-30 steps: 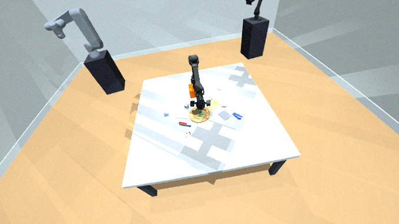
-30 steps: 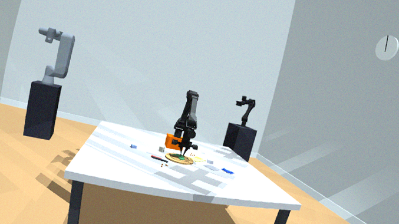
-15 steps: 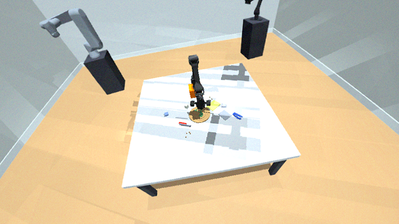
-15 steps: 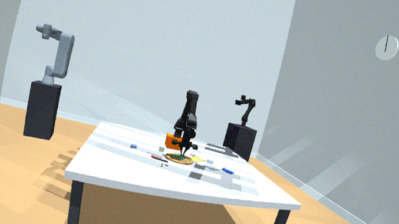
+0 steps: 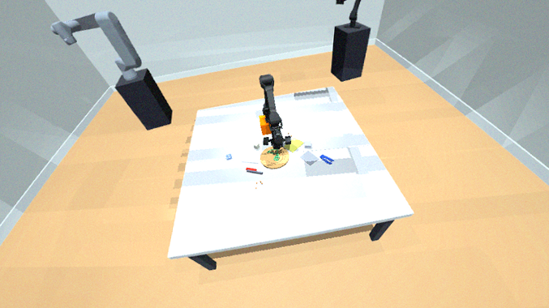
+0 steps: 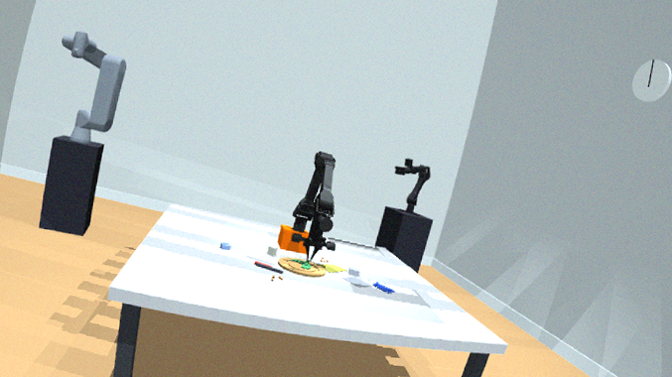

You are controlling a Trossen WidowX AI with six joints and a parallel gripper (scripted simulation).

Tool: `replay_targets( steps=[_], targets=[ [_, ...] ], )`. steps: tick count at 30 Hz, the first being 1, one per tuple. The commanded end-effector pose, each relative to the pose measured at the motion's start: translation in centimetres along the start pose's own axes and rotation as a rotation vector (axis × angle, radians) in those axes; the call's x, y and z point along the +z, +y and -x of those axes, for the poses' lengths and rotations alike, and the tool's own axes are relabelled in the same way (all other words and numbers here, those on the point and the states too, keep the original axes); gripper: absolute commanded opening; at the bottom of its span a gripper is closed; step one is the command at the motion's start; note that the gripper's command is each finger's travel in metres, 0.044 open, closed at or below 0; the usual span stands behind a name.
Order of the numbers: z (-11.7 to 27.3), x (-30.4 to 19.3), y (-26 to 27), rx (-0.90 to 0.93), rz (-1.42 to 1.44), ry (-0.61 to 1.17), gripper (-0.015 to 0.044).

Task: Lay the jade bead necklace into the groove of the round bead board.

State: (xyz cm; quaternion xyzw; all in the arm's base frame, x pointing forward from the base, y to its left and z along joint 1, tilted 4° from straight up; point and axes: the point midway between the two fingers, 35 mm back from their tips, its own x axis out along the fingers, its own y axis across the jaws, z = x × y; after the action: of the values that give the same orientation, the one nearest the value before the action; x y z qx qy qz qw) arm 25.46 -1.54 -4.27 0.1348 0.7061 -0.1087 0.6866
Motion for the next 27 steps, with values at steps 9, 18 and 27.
replay_targets(
  steps=[9,18,27],
  targets=[
    [-0.62,-0.38,0.04,0.003,-0.006,0.006,0.0000],
    [-0.31,-0.05,0.07,0.002,-0.002,-0.007,0.0105],
    [-0.29,-0.08,0.07,0.002,-0.002,-0.006,0.0341]
  ],
)
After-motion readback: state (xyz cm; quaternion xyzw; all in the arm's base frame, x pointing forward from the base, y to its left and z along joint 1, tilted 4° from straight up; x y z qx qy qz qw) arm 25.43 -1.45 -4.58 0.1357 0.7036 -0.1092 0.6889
